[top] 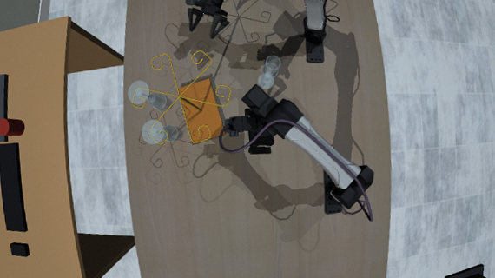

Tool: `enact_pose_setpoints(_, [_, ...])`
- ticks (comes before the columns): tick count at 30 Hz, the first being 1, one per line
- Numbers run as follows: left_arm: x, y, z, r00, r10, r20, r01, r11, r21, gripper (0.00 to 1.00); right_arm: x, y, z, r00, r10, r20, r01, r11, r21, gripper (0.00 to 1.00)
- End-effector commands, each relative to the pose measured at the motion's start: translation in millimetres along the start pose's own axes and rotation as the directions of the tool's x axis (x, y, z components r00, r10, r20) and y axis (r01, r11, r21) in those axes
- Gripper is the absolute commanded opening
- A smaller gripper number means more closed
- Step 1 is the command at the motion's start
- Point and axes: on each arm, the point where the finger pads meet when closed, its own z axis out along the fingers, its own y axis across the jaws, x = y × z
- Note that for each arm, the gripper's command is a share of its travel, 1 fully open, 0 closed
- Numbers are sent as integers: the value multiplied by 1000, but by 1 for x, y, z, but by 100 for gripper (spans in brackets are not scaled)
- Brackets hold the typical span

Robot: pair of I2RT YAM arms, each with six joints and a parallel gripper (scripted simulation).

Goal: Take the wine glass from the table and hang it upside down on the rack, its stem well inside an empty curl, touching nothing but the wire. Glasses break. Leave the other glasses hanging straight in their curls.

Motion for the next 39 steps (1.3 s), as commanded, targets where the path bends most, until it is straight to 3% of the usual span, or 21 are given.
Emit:
enact_pose_setpoints(1, [-3, 0, -4, 1000, -8, 11, 8, 1000, 9, 100, -6, 2, -2, 1000, -20, 7, 20, 1000, 3, 100])
enact_pose_setpoints(18, [-3, 0, -4, 1000, -8, 11, 8, 1000, 9, 100, -6, 2, -2, 1000, -20, 7, 20, 1000, 3, 100])
enact_pose_setpoints(19, [-3, 0, -4, 1000, -8, 11, 8, 1000, 9, 100, -6, 2, -2, 1000, -20, 7, 20, 1000, 3, 63])
enact_pose_setpoints(30, [-3, 0, -4, 1000, -8, 11, 8, 1000, 9, 100, -6, 2, -2, 1000, -20, 7, 20, 1000, 3, 63])
enact_pose_setpoints(31, [-3, 0, -4, 1000, -8, 11, 8, 1000, 9, 100, -30, 10, -5, 994, -110, 16, 110, 994, 22, 63])
enact_pose_setpoints(36, [-3, 0, -4, 1000, -8, 11, 8, 1000, 9, 100, -21, 14, -1, 995, -105, -5, 105, 994, 32, 63])
enact_pose_setpoints(39, [-3, 0, -4, 1000, -8, 11, 8, 1000, 9, 100, -35, 23, -1, 984, -177, -18, 177, 982, 62, 63])
